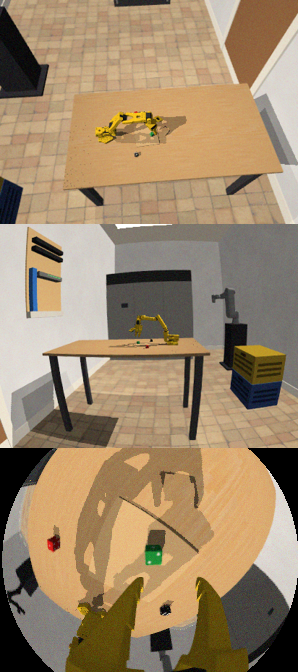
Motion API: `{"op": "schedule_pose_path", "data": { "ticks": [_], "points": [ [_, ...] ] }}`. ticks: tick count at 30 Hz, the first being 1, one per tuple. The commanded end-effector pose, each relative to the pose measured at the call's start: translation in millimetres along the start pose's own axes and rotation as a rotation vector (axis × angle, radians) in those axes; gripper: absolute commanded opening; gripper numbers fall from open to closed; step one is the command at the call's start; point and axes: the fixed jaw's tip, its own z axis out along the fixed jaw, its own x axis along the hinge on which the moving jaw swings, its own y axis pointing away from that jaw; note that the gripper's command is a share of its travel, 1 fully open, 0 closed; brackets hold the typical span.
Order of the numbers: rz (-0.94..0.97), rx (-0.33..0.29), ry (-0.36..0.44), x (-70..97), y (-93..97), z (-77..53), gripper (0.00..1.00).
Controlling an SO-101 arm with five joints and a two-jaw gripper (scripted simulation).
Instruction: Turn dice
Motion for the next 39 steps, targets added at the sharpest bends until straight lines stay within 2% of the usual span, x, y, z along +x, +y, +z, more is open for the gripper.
{"op": "schedule_pose_path", "data": {
  "ticks": [1,25,34,39],
  "points": [
    [0.005,0.059,-0.066,-4.6,-7.5,-19.1,0.29],
    [-0.006,0.058,-0.062,-2.7,-8.5,-19.0,0.29],
    [-0.056,0.053,-0.047,6.4,-12.5,-18.5,0.29],
    [-0.123,0.044,-0.028,18.7,-17.2,-18.0,0.29]
  ]
}}
